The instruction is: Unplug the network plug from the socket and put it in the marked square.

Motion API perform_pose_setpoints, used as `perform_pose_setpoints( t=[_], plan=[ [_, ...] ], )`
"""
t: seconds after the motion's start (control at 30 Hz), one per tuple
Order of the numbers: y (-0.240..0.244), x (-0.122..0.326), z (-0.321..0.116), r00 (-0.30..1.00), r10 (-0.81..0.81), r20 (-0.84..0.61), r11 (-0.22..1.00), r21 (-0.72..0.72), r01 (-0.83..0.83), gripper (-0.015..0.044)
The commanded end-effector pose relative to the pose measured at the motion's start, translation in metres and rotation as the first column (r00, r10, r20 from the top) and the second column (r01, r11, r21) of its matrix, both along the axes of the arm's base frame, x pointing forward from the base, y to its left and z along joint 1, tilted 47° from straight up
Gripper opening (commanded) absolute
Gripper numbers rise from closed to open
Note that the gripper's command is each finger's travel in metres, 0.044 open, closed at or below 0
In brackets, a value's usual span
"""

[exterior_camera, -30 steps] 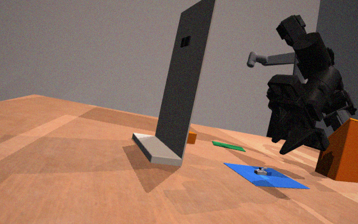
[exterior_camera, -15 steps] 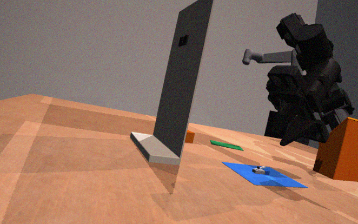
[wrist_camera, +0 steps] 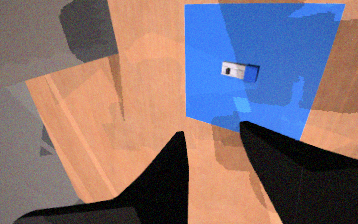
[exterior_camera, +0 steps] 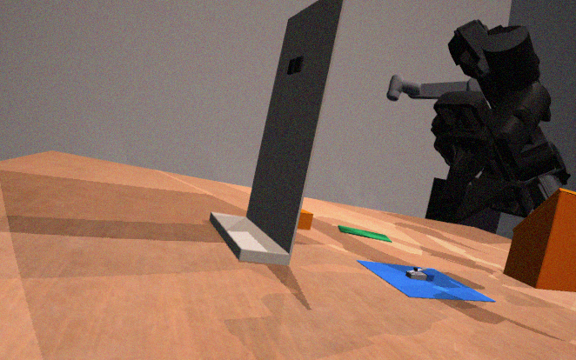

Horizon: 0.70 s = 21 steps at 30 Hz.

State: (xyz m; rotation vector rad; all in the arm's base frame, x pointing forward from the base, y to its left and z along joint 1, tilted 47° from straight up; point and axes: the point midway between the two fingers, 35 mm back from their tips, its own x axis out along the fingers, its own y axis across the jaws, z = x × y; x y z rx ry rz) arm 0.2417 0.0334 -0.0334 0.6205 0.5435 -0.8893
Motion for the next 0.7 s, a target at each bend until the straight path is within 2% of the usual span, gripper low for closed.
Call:
perform_pose_setpoints(
  t=[0.0,0.67],
  plan=[
    [0.005,0.003,0.006,1.000,-0.003,0.013,1.000,0.002,0.003,0.0156],
    [0.019,-0.001,0.025,1.000,-0.001,0.016,1.000,-0.002,0.001,0.0156]
  ],
)
